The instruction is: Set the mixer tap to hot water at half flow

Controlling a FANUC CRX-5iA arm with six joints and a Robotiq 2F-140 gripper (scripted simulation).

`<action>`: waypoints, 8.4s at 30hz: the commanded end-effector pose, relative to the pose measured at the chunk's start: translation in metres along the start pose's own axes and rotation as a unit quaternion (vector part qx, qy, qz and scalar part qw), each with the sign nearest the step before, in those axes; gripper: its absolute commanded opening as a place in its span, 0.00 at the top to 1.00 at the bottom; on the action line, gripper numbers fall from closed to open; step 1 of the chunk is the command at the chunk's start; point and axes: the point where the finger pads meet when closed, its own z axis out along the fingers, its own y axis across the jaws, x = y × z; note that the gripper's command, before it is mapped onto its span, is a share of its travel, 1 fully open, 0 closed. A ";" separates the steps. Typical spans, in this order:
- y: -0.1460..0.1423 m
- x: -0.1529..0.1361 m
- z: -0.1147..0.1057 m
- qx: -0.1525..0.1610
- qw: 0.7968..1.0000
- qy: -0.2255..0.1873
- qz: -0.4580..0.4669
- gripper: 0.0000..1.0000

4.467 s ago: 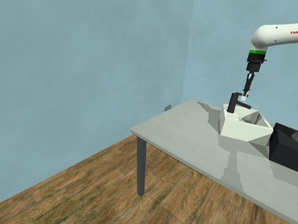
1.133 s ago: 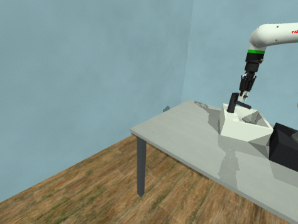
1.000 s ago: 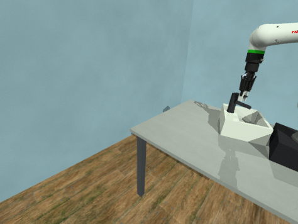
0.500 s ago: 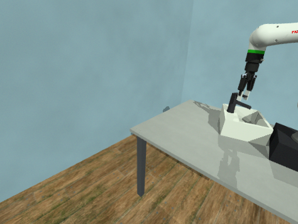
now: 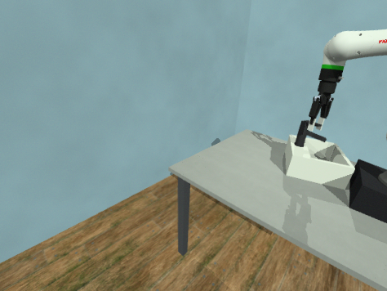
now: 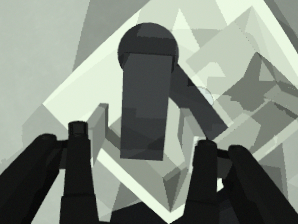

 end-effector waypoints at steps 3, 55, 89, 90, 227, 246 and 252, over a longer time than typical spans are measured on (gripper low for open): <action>0.000 0.000 0.000 0.000 1.000 0.000 0.000 0.57; 0.000 0.000 -0.014 0.000 1.000 0.000 0.000 0.57; 0.000 0.000 -0.070 0.000 1.000 0.000 0.000 0.57; 0.000 0.000 -0.070 0.000 1.000 0.000 0.000 0.57; 0.001 0.001 -0.103 0.000 0.001 0.000 1.000 0.57; 0.001 0.000 -0.090 0.000 0.001 0.000 1.000 0.57; 0.000 0.000 -0.080 0.000 0.001 0.000 1.000 0.57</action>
